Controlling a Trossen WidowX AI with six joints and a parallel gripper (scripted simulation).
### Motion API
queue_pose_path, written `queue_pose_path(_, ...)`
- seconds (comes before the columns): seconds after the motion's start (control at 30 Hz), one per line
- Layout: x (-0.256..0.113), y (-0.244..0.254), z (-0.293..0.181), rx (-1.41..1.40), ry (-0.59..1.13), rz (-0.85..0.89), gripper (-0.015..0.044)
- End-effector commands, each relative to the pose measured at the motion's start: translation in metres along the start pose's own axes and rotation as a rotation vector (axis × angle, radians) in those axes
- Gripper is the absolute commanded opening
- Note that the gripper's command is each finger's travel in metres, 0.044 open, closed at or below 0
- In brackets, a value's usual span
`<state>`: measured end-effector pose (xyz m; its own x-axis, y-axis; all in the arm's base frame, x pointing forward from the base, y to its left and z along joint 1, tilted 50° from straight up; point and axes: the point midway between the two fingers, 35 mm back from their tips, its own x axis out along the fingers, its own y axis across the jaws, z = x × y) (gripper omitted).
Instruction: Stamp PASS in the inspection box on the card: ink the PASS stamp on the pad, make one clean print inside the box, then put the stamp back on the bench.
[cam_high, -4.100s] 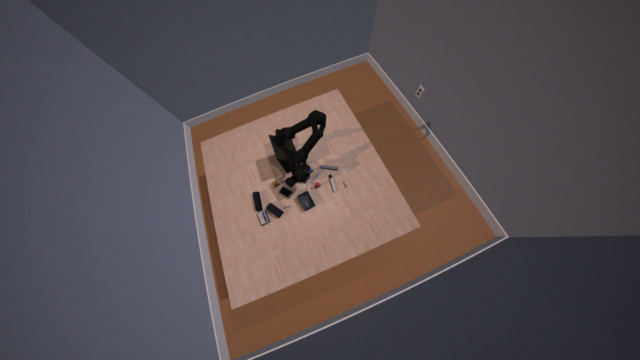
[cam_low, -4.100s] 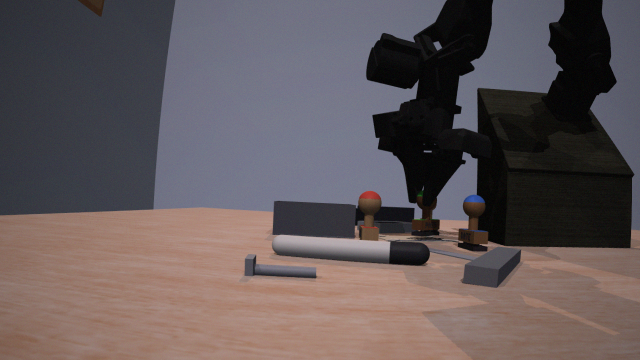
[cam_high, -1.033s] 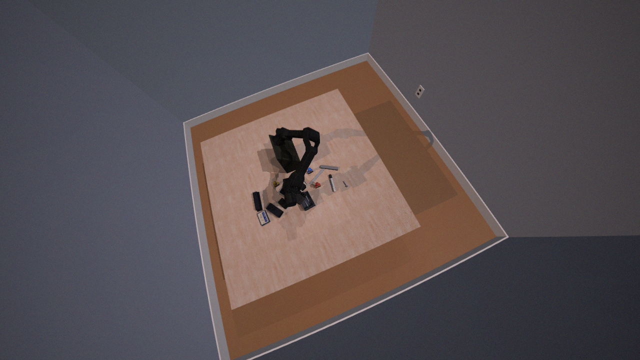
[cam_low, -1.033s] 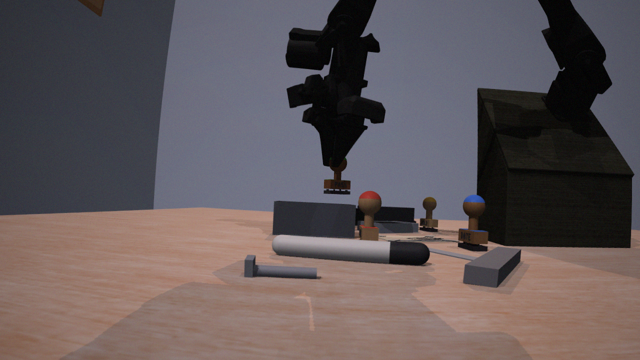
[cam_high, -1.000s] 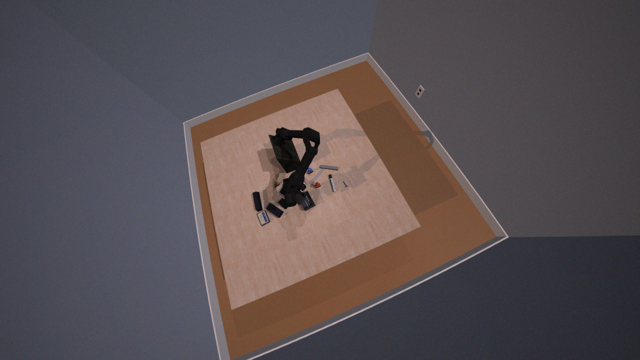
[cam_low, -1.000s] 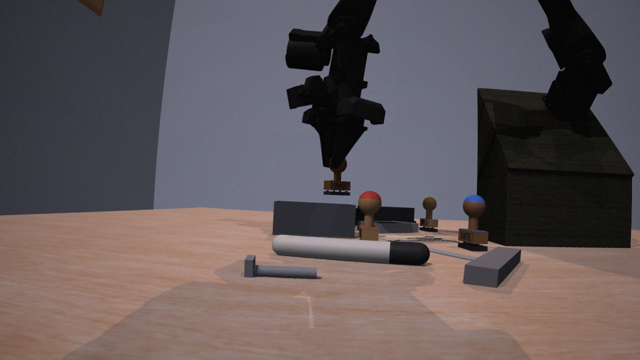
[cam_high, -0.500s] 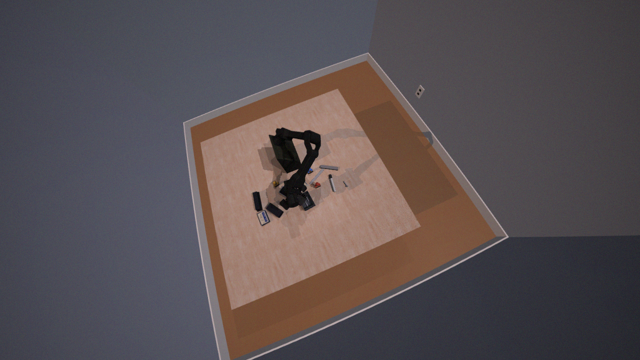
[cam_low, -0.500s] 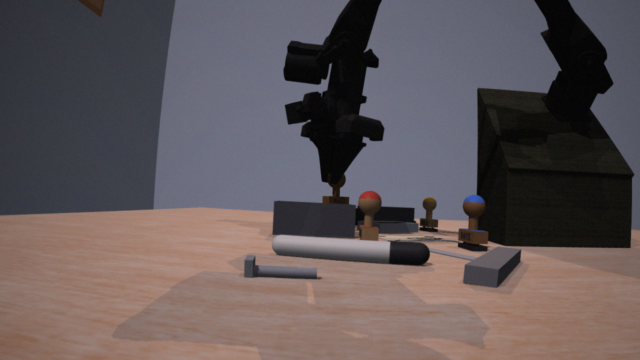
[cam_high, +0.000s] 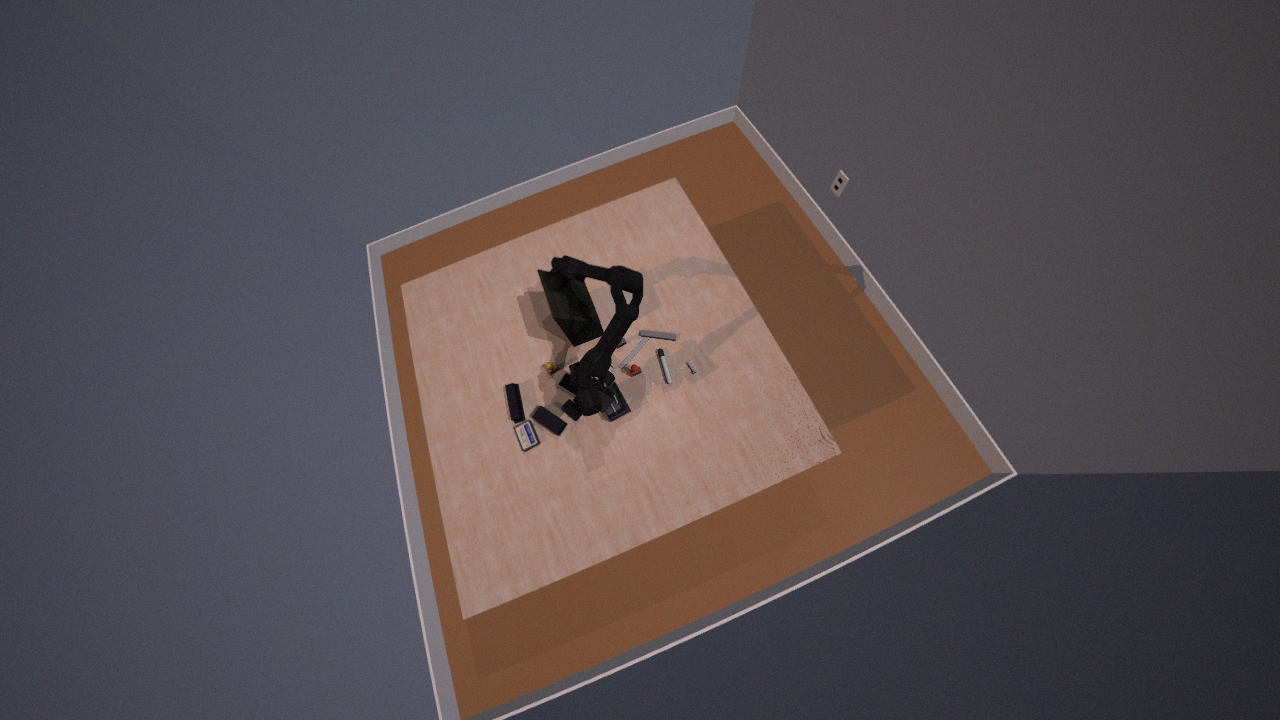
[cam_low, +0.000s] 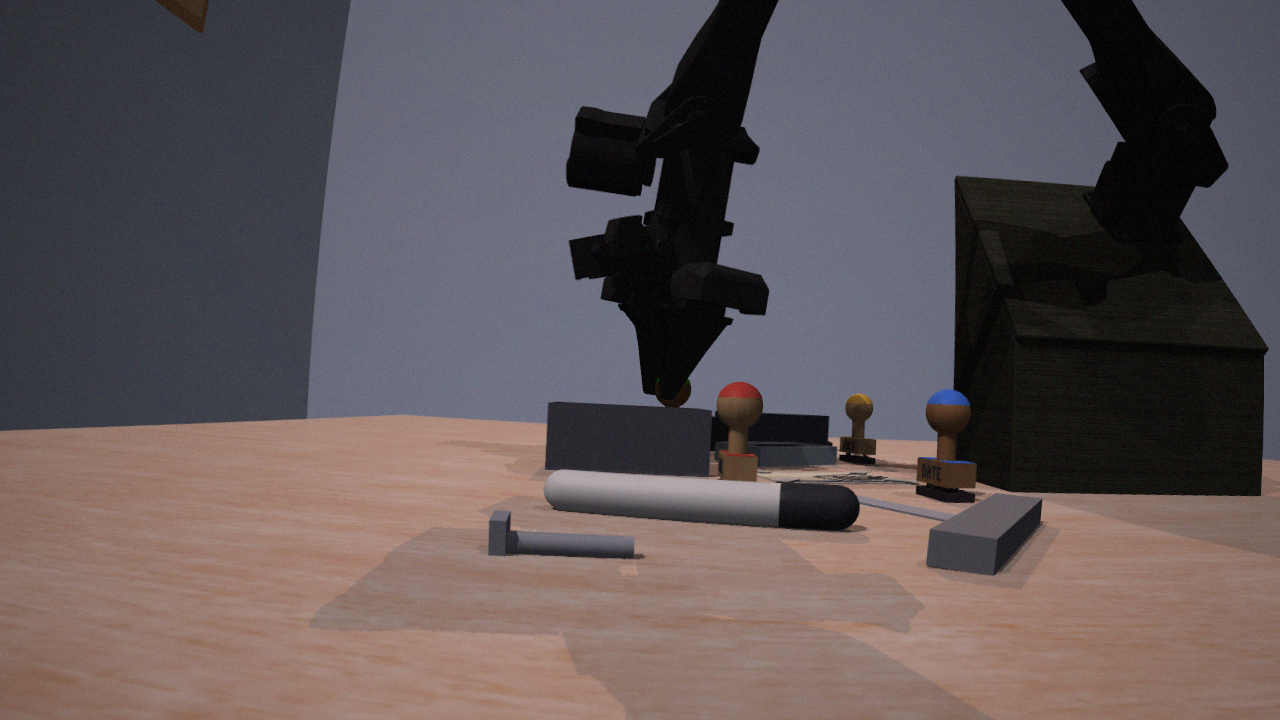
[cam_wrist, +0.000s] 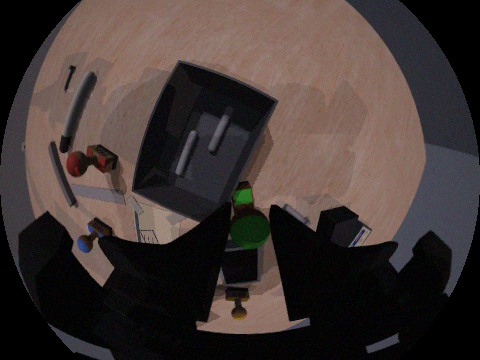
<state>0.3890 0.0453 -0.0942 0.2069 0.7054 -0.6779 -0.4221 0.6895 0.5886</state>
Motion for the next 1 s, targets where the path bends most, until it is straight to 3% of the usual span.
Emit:
queue_pose_path(0.0, 0.006, 0.0, -0.002, 0.006, 0.0, -0.002, 0.0)
queue_pose_path(0.07, 0.008, 0.001, -0.002, 0.006, 0.0, -0.002, 0.0)
queue_pose_path(0.4, 0.004, 0.001, -0.001, 0.0, 0.0, 0.0, 0.0263)
queue_pose_path(0.53, -0.005, -0.002, 0.001, 0.0, 0.001, -0.003, 0.0268)
queue_pose_path(0.77, -0.109, -0.013, 0.009, 0.005, 0.002, -0.007, 0.0268)
queue_pose_path(0.97, -0.112, -0.013, 0.009, 0.005, 0.002, -0.006, 0.0268)
